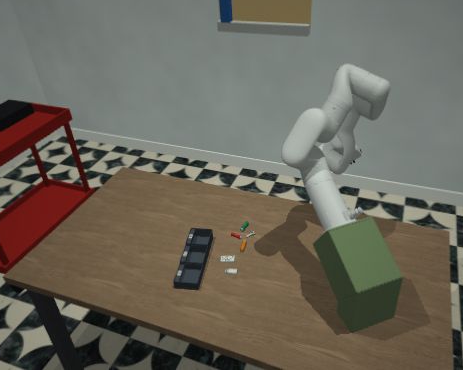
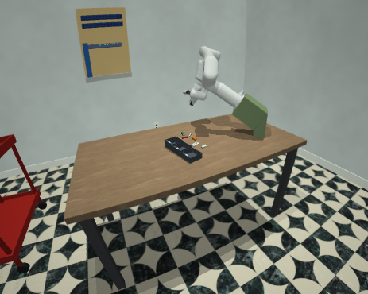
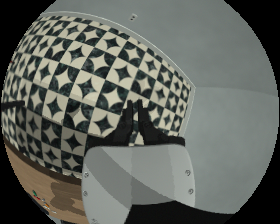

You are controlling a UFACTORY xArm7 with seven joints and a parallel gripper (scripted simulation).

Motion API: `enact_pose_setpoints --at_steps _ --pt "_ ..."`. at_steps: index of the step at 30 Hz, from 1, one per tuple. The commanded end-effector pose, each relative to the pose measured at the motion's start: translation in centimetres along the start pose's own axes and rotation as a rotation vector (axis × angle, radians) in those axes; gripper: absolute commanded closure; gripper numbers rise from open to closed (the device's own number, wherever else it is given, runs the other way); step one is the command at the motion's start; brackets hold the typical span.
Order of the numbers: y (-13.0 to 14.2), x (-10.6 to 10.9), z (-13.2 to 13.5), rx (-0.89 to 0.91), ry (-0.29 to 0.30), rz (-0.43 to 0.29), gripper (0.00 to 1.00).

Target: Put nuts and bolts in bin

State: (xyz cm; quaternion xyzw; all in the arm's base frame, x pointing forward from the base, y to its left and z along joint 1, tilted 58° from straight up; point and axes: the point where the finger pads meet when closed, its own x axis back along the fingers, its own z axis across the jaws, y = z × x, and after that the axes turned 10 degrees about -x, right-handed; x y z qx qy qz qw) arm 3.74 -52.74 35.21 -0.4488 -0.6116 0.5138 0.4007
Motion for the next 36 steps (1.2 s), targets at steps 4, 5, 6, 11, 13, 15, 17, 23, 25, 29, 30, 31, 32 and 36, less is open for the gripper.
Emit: enact_pose_setpoints --at_steps 4,5,6,11,13,15,17,23,25,29,30,31,32,36 --pt "-1.7 -0.2 -4.3 -0.043 -0.145 0.012 0.93" --pt "-2.0 -0.2 -5.1 -0.043 -0.145 0.012 0.93" --pt "-2.3 -0.2 -5.9 -0.043 -0.145 0.012 0.93" --pt "-2.7 -0.2 -7.2 -0.043 -0.145 0.012 0.93" --pt "-3.3 0.1 -8.8 -0.067 -0.242 0.012 0.93" --pt "-3.8 0.3 -10.3 -0.074 -0.268 0.011 0.93" --pt "-4.3 0.5 -11.9 -0.074 -0.268 0.012 0.93" --pt "-5.2 1.2 -14.7 -0.096 -0.388 0.002 0.93" --pt "-5.6 1.6 -16.3 -0.096 -0.389 0.002 0.93" --pt "-6.0 1.9 -17.5 -0.097 -0.389 0.002 0.93" --pt "-6.0 1.9 -17.5 -0.097 -0.389 0.002 0.93" --pt "-6.0 1.9 -17.5 -0.097 -0.389 0.002 0.93" --pt "-6.2 2.2 -18.3 -0.102 -0.438 -0.005 0.93" --pt "-6.9 3.4 -21.3 -0.111 -0.505 -0.015 0.93"
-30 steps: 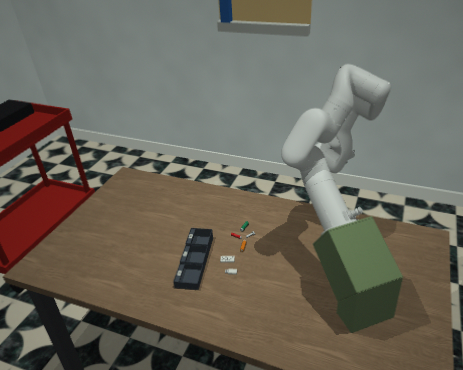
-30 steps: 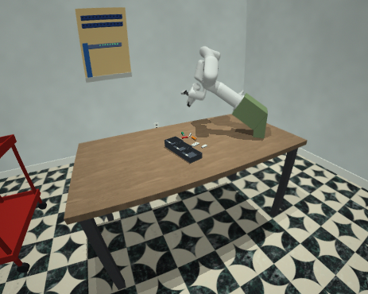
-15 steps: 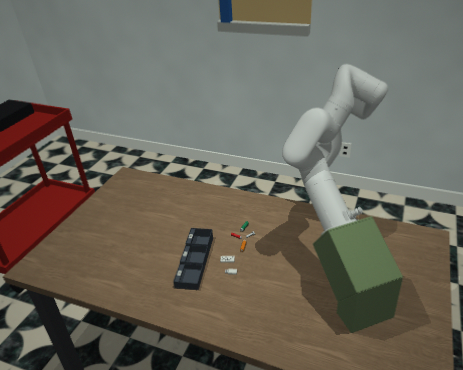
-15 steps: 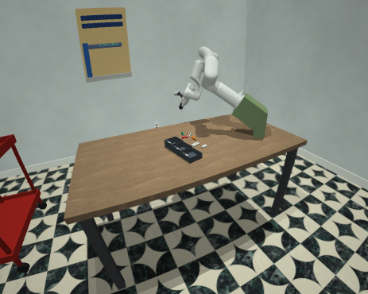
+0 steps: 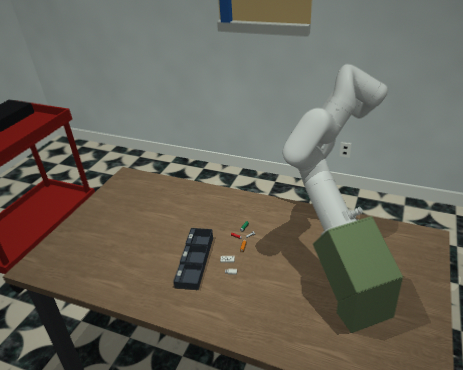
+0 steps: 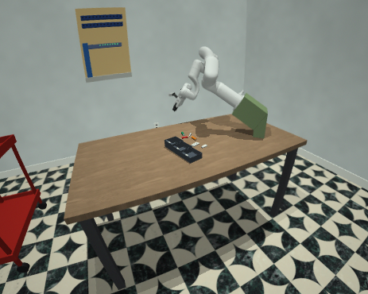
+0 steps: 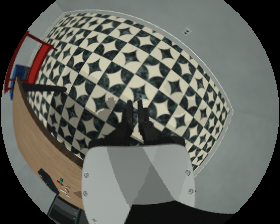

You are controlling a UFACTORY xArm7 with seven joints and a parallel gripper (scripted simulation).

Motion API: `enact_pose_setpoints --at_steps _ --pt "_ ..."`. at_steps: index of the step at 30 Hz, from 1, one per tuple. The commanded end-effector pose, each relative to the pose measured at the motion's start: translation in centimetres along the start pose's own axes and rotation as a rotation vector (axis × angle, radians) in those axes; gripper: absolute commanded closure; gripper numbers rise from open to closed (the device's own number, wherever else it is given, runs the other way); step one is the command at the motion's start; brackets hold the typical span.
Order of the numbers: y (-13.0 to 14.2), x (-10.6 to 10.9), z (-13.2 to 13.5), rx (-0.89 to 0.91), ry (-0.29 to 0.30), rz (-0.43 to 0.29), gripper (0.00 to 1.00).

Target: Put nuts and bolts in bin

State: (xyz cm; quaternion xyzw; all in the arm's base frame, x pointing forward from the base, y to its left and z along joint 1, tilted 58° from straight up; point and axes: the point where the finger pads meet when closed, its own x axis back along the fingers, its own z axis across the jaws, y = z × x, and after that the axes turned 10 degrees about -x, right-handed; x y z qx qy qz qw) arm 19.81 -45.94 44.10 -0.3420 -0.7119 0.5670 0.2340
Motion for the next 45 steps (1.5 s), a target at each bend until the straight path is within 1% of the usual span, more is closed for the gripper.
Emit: enact_pose_setpoints --at_steps 1,2,4,6,8,9,12,15,17,18,21,25,27,31,34,36,40,43,45 --pt "-0.6 -0.4 -3.9 -0.010 -0.059 -0.010 0.93" --pt "-0.7 -0.4 -4.3 -0.010 -0.059 -0.010 0.93" --pt "-0.7 -0.4 -4.3 -0.010 -0.059 -0.010 0.93" --pt "-0.8 -0.4 -6.0 -0.019 -0.155 -0.035 0.93" --pt "-0.8 -0.4 -6.0 -0.019 -0.155 -0.035 0.93" --pt "-0.9 -0.4 -6.8 -0.021 -0.169 -0.039 0.93" --pt "-1.1 -0.3 -9.3 -0.021 -0.169 -0.039 0.93" --pt "-1.1 -0.3 -9.7 -0.021 -0.169 -0.039 0.93" --pt "-1.1 -0.1 -11.3 -0.025 -0.263 -0.073 0.93" --pt "-1.1 0.0 -12.1 -0.025 -0.273 -0.076 0.93" --pt "-1.2 0.3 -14.6 -0.025 -0.273 -0.076 0.93" --pt "-1.2 0.3 -14.9 -0.025 -0.273 -0.076 0.93" --pt "-1.1 0.7 -16.5 -0.023 -0.363 -0.119 0.93" --pt "-1.0 1.4 -19.8 -0.023 -0.369 -0.121 0.93" --pt "-0.9 1.5 -20.0 -0.023 -0.369 -0.121 0.93" --pt "-0.8 2.0 -21.5 -0.013 -0.455 -0.172 0.93" --pt "-0.4 3.0 -24.7 -0.013 -0.457 -0.173 0.93" --pt "-0.4 3.0 -24.8 -0.013 -0.457 -0.173 0.93" --pt "-0.1 3.7 -26.3 0.004 -0.535 -0.229 0.93"
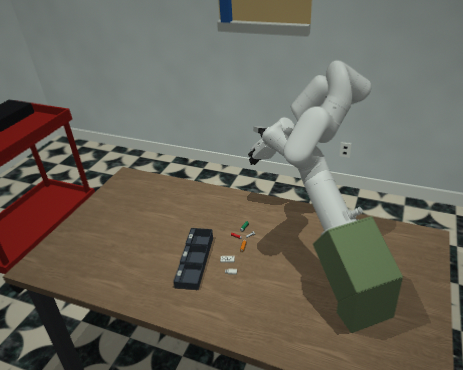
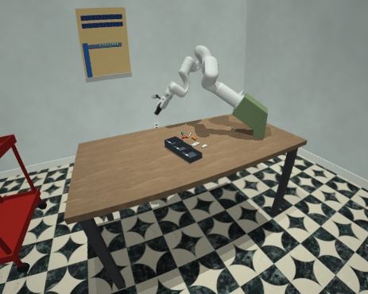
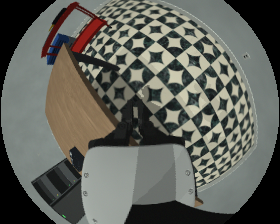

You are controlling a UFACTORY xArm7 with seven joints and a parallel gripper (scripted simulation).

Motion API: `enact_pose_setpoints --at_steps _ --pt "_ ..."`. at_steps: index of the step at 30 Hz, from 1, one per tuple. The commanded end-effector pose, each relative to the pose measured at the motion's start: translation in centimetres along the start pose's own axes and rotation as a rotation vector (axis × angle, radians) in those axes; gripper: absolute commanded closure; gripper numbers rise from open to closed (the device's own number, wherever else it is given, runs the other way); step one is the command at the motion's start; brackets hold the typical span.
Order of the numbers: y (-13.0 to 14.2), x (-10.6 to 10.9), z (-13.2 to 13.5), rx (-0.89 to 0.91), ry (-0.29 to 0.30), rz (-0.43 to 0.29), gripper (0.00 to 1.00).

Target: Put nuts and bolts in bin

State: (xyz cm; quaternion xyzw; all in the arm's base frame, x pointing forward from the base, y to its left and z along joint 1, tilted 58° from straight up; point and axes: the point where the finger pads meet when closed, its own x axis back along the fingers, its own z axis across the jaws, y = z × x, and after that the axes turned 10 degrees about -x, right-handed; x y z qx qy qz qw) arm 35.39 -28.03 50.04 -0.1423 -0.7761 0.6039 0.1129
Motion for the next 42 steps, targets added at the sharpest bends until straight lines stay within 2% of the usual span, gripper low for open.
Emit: enact_pose_setpoints --at_steps 1,4,7,9,12,16,18,22,25,27,29,34,36,39,42 --pt "0.3 -0.3 -2.9 0.008 -0.075 -0.057 0.93" --pt "0.8 -0.4 -5.3 0.008 -0.075 -0.057 0.93" --pt "0.8 -0.4 -5.3 0.008 -0.075 -0.057 0.93" --pt "1.3 -0.4 -6.9 0.023 -0.142 -0.121 0.93" --pt "2.0 -0.4 -9.3 0.023 -0.142 -0.121 0.93" --pt "2.2 -0.4 -9.9 0.023 -0.142 -0.121 0.93" --pt "2.8 -0.3 -11.4 0.044 -0.197 -0.190 0.93" --pt "4.0 0.0 -14.2 0.043 -0.198 -0.190 0.93" --pt "4.0 0.0 -14.2 0.043 -0.198 -0.190 0.93" --pt "4.7 0.3 -15.7 0.069 -0.242 -0.261 0.93" --pt "5.5 0.5 -17.1 0.069 -0.242 -0.261 0.93" --pt "6.0 0.7 -18.2 0.069 -0.242 -0.261 0.93" --pt "6.9 1.1 -19.5 0.099 -0.275 -0.332 0.93" --pt "8.2 1.7 -21.6 0.099 -0.275 -0.332 0.93" --pt "8.3 1.7 -21.7 0.099 -0.275 -0.332 0.93"
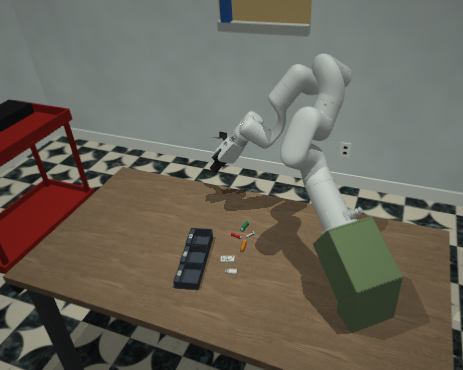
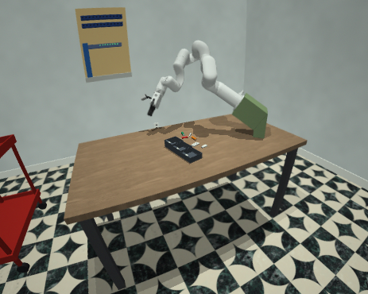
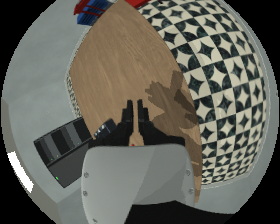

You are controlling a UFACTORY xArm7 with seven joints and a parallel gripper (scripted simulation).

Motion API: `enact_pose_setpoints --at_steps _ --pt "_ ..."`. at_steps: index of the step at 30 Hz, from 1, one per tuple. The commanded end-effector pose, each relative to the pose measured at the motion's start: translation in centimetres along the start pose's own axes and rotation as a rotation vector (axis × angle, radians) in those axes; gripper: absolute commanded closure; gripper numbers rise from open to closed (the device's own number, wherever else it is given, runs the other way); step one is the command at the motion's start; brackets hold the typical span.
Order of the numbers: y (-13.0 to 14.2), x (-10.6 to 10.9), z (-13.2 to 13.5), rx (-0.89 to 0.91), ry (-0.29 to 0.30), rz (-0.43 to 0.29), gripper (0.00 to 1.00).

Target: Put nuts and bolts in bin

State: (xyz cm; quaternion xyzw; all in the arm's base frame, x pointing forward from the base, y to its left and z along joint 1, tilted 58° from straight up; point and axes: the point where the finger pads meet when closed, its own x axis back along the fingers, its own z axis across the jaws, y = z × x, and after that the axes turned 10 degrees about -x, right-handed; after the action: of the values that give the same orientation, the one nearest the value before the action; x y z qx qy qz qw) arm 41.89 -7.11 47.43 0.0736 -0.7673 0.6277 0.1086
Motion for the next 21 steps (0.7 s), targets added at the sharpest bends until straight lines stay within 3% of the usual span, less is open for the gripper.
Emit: enact_pose_setpoints --at_steps 1,2,8,10,13,16,18,21 --pt "0.8 -0.2 -1.9 0.020 -0.013 -0.053 0.93" --pt "1.2 -0.3 -2.6 0.031 -0.020 -0.082 0.93" --pt "2.6 -0.5 -4.7 0.031 -0.020 -0.082 0.93" --pt "3.7 -0.6 -5.9 0.061 -0.028 -0.154 0.93" --pt "5.1 -0.7 -7.7 0.061 -0.028 -0.154 0.93" --pt "5.1 -0.7 -7.7 0.061 -0.028 -0.154 0.93" --pt "6.3 -0.7 -8.9 0.095 -0.024 -0.224 0.93" --pt "7.8 -0.7 -10.3 0.095 -0.024 -0.224 0.93"
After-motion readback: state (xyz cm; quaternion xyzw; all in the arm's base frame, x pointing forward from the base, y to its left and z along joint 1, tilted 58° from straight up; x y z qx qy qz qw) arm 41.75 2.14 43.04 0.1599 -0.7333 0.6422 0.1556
